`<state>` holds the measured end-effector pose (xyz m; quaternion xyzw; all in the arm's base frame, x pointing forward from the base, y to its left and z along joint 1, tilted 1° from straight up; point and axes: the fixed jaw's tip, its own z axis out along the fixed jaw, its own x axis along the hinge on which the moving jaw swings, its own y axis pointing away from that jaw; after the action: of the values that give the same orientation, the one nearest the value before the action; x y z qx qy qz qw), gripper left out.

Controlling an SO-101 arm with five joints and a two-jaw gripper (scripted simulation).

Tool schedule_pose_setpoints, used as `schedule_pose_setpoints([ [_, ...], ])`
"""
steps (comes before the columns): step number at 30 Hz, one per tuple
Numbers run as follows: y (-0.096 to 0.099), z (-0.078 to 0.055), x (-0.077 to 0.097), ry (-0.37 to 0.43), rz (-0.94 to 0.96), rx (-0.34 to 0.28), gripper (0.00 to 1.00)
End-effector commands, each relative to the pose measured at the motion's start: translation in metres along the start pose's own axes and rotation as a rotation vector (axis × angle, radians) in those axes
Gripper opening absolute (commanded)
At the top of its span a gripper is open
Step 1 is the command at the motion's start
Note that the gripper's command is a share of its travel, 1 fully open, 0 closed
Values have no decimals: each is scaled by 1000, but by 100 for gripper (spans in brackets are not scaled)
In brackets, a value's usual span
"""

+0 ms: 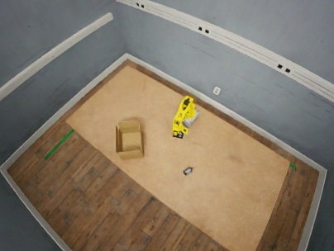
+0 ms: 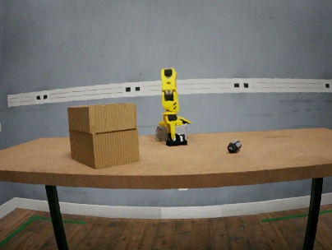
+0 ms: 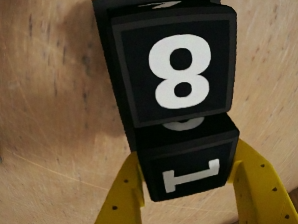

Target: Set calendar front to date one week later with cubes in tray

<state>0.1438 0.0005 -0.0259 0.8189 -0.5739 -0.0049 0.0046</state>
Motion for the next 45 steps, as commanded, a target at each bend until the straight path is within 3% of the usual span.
schedule_pose_setpoints([
  [1,-4,-4,-1,4,-6,16,0],
  [30,-4,-9,-1,4,-6,16,0],
  [45,-2,-32,-2,4,-6,16,0],
])
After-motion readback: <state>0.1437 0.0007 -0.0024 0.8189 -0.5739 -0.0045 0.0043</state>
